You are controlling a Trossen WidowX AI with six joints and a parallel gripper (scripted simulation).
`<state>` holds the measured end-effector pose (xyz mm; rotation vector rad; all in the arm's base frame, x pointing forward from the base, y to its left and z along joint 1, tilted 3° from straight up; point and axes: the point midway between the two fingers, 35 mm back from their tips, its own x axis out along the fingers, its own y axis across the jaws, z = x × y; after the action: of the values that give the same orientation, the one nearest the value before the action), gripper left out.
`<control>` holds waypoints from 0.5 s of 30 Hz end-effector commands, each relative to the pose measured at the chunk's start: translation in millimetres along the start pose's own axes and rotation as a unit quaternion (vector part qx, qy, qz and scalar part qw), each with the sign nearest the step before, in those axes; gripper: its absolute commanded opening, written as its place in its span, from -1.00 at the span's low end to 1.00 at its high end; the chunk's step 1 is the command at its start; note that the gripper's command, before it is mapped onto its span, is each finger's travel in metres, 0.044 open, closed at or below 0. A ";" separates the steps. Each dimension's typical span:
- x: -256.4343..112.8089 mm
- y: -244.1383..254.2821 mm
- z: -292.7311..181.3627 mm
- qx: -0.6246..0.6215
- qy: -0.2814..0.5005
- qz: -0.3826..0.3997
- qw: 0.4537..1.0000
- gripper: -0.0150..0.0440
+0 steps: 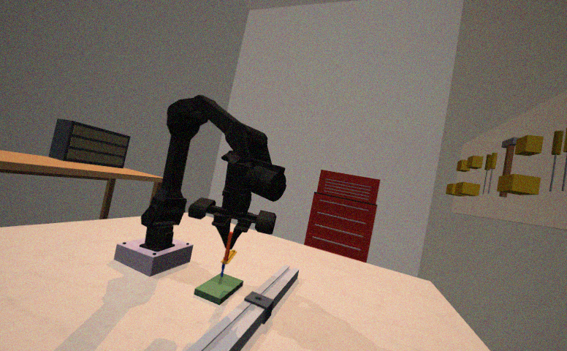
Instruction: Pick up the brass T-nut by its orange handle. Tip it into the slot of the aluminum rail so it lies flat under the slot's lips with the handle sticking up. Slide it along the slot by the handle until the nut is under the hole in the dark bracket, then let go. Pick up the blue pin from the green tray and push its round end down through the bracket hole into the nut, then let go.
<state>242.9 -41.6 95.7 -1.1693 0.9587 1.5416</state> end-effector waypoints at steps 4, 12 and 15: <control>-13.0 -0.4 3.3 0.001 0.002 -0.003 1.000 -1.00; -18.2 -1.9 1.8 0.006 0.002 -0.004 1.000 -1.00; -19.8 -4.4 -1.8 0.011 0.003 -0.005 1.000 -1.00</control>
<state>245.5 -43.3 112.4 -1.1691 0.9618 1.5292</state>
